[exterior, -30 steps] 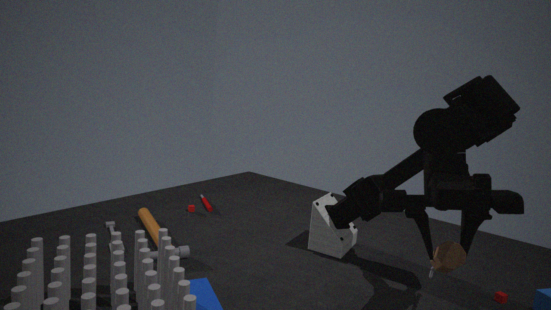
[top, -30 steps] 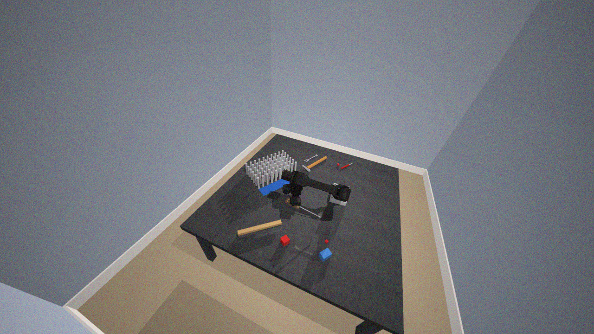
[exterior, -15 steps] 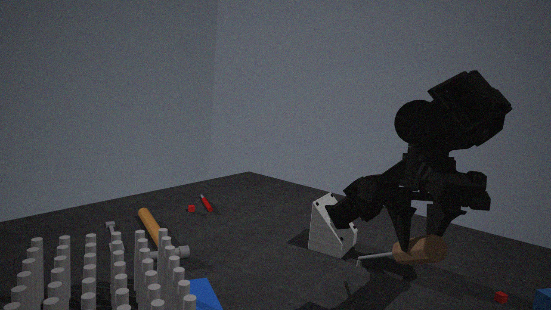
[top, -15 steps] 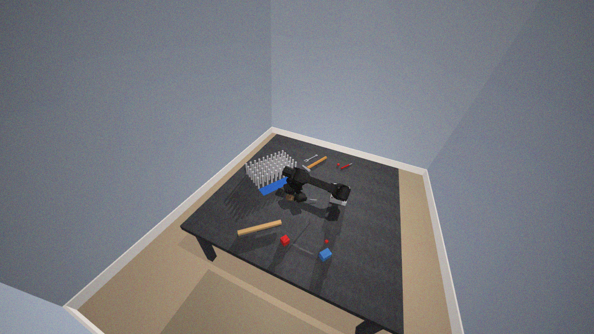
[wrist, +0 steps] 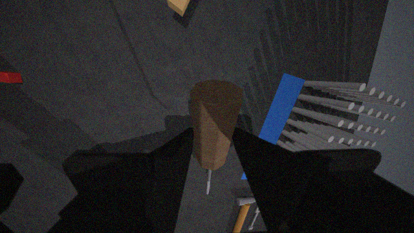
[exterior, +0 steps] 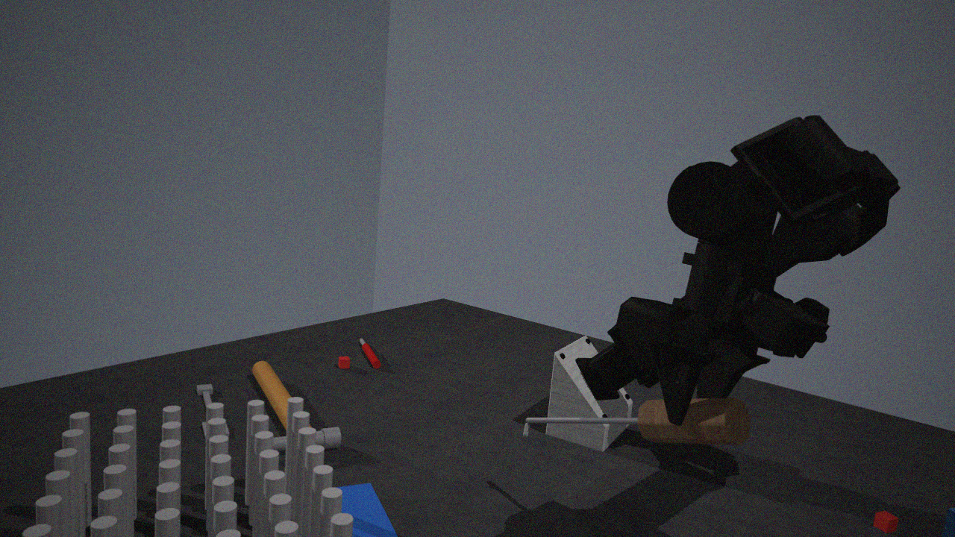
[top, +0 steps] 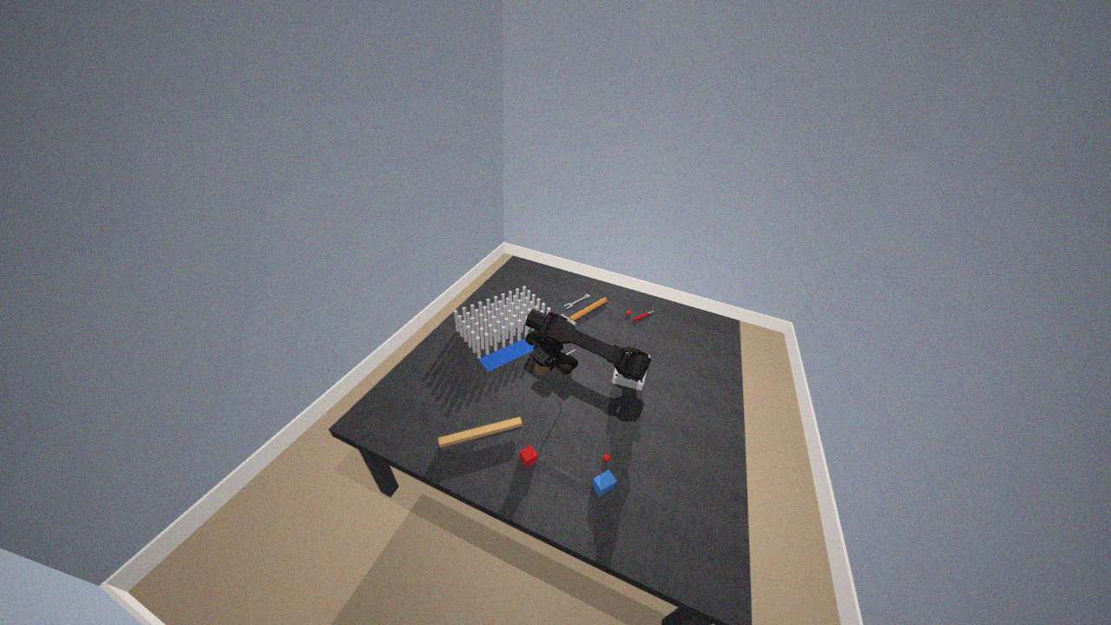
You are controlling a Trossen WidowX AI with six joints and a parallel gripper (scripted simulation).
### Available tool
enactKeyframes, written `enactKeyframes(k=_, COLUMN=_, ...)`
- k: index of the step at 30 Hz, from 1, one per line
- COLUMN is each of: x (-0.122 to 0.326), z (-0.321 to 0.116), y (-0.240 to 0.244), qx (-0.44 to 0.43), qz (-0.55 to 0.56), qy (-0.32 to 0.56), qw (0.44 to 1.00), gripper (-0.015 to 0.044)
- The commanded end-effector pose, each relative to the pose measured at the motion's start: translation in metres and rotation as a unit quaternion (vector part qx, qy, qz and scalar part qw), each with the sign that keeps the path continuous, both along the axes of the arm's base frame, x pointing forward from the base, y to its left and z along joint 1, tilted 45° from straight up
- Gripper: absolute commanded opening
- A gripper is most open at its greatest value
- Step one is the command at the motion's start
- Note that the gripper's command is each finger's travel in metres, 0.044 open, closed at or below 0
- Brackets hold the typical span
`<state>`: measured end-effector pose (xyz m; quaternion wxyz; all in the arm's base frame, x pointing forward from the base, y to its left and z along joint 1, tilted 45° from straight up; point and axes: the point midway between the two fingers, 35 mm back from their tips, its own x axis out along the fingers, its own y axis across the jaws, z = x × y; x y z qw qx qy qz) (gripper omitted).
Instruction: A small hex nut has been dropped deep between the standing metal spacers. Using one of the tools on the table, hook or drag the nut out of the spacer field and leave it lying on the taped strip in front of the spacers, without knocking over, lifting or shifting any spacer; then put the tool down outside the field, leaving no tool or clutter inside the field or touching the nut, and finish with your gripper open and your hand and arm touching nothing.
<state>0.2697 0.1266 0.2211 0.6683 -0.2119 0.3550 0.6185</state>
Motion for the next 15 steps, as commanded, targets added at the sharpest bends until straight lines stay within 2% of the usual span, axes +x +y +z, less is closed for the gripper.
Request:
enactKeyframes(k=1, x=0.004, z=-0.006, y=-0.009, qx=-0.016, qz=0.036, qy=-0.042, qw=0.998, gripper=0.0)
enactKeyframes(k=15, x=0.012, z=-0.025, y=-0.038, qx=-0.07, qz=0.197, qy=-0.181, qw=0.961, gripper=0.0)
